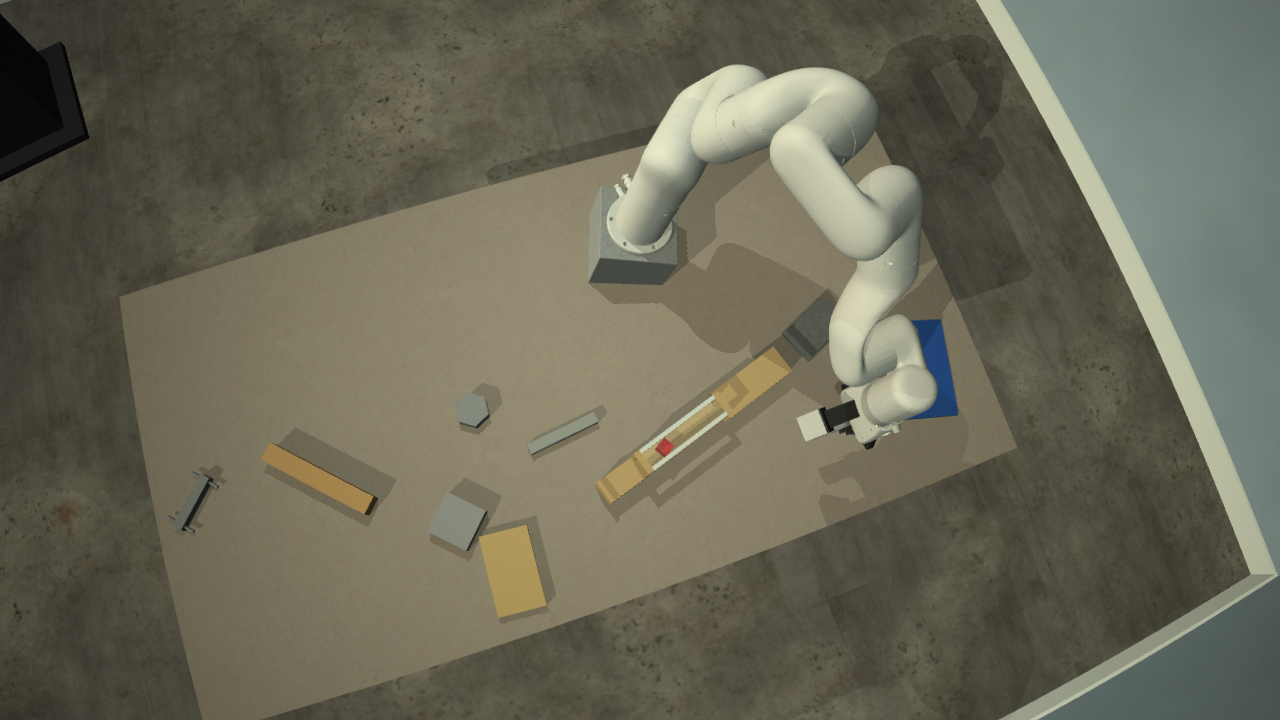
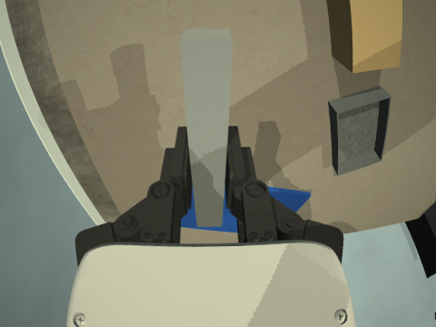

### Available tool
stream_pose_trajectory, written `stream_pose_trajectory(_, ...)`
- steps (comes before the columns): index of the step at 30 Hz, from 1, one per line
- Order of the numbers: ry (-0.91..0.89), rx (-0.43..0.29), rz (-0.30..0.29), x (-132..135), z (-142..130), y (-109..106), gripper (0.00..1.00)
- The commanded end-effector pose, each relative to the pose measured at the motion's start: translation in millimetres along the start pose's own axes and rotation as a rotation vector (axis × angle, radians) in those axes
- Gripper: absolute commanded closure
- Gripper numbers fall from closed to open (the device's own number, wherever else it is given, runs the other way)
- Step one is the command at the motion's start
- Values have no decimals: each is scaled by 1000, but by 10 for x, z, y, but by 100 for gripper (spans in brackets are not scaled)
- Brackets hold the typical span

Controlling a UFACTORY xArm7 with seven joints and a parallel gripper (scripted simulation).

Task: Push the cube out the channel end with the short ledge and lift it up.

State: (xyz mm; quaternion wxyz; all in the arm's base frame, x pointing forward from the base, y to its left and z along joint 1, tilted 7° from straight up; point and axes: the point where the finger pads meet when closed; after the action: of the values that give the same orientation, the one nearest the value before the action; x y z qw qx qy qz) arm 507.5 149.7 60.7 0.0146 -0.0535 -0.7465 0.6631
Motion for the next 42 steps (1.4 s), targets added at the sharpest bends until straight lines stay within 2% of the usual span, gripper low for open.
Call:
stream_pose_trajectory(1,0,1,1,-2,-2,-59,100)
stream_pose_trajectory(10,-1,1,2,1,3,-59,100)
stream_pose_trajectory(12,-18,4,3,73,97,-74,100)
stream_pose_trajectory(16,-144,15,6,584,586,-108,100)
stream_pose_trajectory(20,-288,4,2,996,802,-55,100)
stream_pose_trajectory(24,-313,0,1,1419,1043,-43,100)
stream_pose_trajectory(28,-313,1,1,1432,1050,-13,100)
stream_pose_trajectory(37,-313,1,1,1434,1056,371,100)
stream_pose_trajectory(42,-313,1,1,1435,1057,397,100)
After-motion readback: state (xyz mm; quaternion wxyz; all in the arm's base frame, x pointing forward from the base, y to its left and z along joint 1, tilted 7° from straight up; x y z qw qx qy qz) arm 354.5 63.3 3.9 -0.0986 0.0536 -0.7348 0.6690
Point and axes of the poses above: the point where the finger pads meet when closed, its own y axis out along the fingers, its own x axis across the jaws, z = x × y, and after that the axes turned 4 degrees about -y, right-handed
